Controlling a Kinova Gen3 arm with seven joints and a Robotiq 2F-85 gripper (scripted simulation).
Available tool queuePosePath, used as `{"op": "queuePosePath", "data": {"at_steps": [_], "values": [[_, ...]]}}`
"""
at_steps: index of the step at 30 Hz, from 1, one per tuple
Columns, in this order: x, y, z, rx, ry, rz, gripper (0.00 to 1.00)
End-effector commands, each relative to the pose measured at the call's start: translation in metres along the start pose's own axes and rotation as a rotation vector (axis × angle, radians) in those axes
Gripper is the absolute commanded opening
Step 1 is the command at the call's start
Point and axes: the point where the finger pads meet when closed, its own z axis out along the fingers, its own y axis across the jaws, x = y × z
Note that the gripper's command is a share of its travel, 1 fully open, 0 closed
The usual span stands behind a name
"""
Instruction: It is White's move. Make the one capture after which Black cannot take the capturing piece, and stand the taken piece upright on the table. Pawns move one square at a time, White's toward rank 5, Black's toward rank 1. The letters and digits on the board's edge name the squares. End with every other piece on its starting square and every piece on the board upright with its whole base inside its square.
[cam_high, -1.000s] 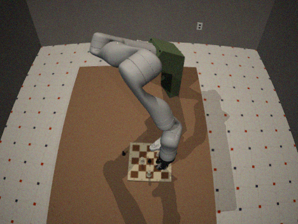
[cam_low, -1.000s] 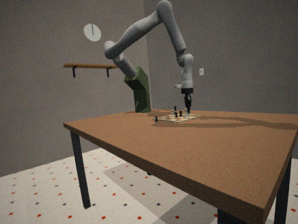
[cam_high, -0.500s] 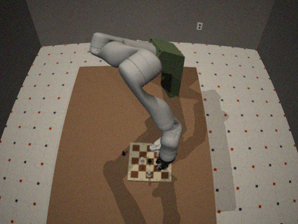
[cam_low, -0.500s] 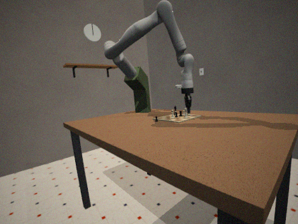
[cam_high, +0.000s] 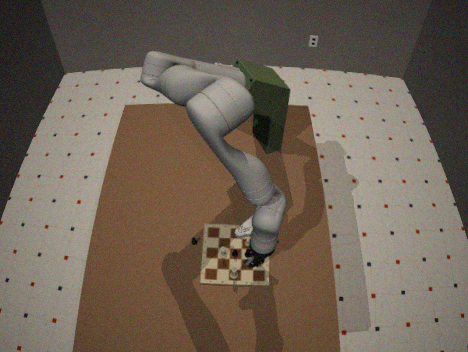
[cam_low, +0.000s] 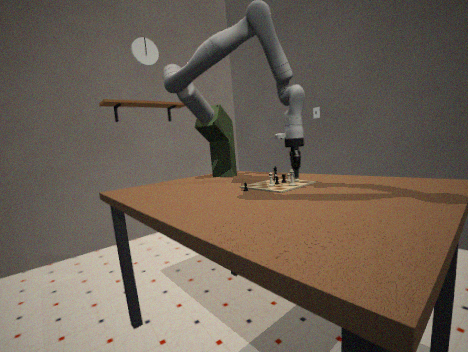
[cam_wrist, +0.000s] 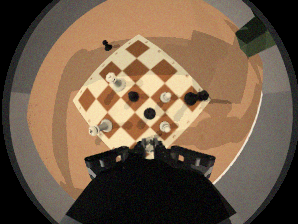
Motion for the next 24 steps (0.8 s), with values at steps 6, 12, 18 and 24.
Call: {"op": "queuePosePath", "data": {"at_steps": [6, 12, 18, 24], "values": [[-0.0024, -0.0004, 0.0009, 0.001, -0.005, 0.003, 0.00], [-0.0026, -0.0003, 0.0019, 0.001, -0.005, 0.002, 0.00], [-0.0027, -0.0003, 0.0034, 0.001, -0.005, 0.002, 0.00], [-0.0025, -0.0004, 0.0048, 0.001, -0.005, 0.002, 0.00]]}}
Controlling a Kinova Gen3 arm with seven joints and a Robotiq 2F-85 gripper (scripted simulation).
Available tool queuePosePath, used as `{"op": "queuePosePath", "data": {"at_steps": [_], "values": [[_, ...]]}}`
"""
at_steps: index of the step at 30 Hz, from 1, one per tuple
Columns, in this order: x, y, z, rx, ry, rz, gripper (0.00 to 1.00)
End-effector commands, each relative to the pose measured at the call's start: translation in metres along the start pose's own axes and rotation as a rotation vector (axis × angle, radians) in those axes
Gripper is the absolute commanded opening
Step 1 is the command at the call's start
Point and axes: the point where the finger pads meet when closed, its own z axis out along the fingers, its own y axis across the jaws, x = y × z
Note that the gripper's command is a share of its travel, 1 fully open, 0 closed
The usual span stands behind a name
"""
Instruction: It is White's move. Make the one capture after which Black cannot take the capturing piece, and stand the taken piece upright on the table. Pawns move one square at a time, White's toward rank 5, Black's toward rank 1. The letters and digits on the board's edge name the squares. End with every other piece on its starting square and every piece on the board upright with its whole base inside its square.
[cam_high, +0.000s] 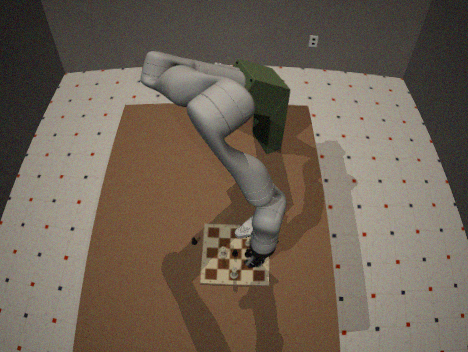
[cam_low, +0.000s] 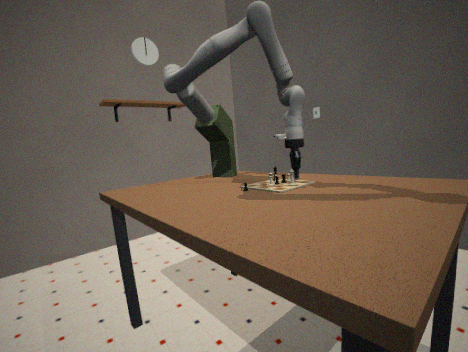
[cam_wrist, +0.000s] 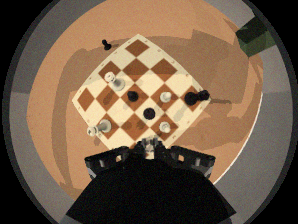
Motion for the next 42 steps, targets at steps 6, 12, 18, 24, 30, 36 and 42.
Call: {"op": "queuePosePath", "data": {"at_steps": [6, 12, 18, 24, 30, 36, 42], "values": [[-0.0023, -0.0010, 0.0019, 0.002, -0.006, 0.003, 0.00], [-0.0023, -0.0010, 0.0019, 0.002, -0.006, 0.003, 0.00], [-0.0023, -0.0010, 0.0019, 0.002, -0.006, 0.003, 0.00], [-0.0023, -0.0010, 0.0019, 0.002, -0.006, 0.003, 0.00], [-0.0023, -0.0010, 0.0019, 0.002, -0.006, 0.003, 0.00], [-0.0023, -0.0010, 0.0019, 0.002, -0.006, 0.003, 0.00], [-0.0023, -0.0010, 0.0019, 0.002, -0.006, 0.003, 0.07]]}}
